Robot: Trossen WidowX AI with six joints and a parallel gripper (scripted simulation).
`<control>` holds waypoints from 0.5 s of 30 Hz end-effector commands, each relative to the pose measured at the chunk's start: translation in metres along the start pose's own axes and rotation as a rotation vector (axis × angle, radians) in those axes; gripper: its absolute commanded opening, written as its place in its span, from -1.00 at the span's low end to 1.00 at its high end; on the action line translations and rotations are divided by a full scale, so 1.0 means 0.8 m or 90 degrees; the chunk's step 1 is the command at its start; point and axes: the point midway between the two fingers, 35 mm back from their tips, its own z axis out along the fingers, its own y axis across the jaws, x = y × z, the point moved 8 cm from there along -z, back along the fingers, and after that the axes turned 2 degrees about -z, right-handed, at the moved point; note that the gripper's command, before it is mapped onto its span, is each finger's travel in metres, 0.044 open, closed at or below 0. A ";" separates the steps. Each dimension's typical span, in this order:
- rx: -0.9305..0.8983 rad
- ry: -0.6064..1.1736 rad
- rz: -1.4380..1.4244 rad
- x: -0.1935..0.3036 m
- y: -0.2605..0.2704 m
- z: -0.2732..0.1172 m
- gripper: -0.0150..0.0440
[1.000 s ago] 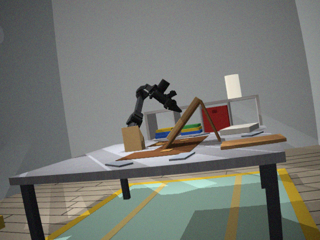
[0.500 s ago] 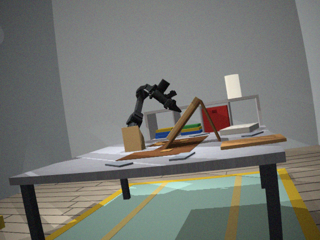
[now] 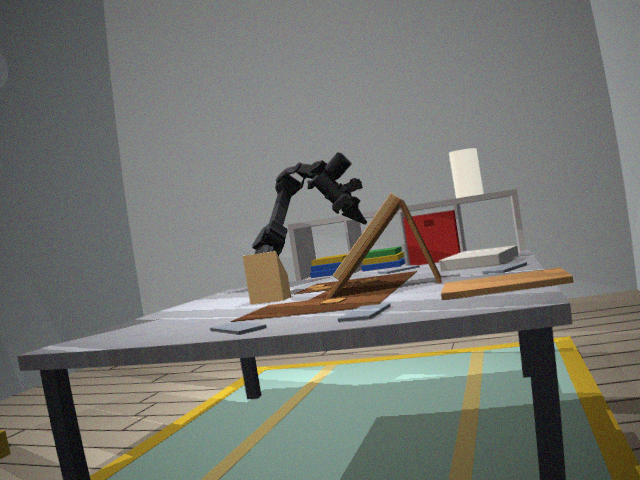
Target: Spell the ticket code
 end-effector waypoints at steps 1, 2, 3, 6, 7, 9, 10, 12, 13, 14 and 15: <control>0.007 0.111 -0.003 -0.026 0.008 0.011 -0.49; 0.005 0.135 -0.004 -0.031 0.011 0.012 -0.49; 0.002 0.159 -0.005 -0.036 0.014 0.014 -0.49; -0.010 0.235 -0.011 -0.050 0.026 0.019 -0.49; -0.016 0.260 -0.013 -0.054 0.030 0.020 -0.49; -0.029 0.311 -0.018 -0.063 0.040 0.022 -0.49; -0.035 0.332 -0.020 -0.066 0.043 0.022 -0.49; -0.040 0.348 -0.022 -0.068 0.047 0.023 -0.49; -0.040 0.348 -0.022 -0.068 0.047 0.023 -0.49; -0.040 0.348 -0.022 -0.068 0.047 0.023 -0.49; -0.040 0.348 -0.022 -0.068 0.047 0.023 -0.49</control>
